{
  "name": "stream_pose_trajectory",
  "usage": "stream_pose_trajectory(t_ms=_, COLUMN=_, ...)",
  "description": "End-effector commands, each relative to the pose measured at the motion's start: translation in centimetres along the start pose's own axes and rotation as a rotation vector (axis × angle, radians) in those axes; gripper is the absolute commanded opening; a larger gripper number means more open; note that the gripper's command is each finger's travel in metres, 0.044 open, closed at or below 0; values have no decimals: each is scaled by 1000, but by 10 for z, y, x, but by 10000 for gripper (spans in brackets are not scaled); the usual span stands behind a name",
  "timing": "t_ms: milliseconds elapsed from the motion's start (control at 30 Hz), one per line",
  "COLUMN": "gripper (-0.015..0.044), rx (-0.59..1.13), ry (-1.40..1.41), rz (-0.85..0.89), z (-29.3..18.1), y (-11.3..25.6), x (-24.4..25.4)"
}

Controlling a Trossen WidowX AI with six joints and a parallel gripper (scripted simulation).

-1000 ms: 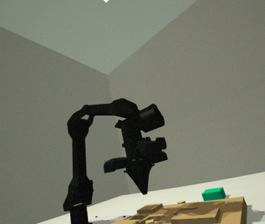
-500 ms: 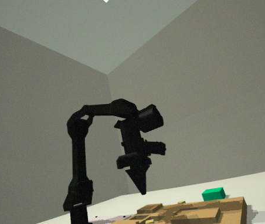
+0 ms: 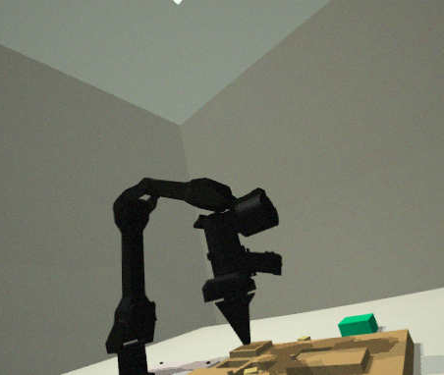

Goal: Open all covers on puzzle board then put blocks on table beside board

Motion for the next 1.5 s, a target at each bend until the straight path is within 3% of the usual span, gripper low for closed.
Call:
stream_pose_trajectory(t_ms=0, gripper=0, rx=11, ry=6, rz=11, z=-3, y=-20, x=2)
stream_pose_trajectory(t_ms=1467, gripper=0, rx=10, ry=9, rz=11, z=6, y=-38, x=0)
Point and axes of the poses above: the point midway between the two fingers, 35 mm back from their tips, its own y axis back along the fingers, its own x axis across the jaws, z = x × y, the point moved 2 cm from there along y, back along the fingers, and after that the axes turned 13 degrees about y, right-handed, at the moved point
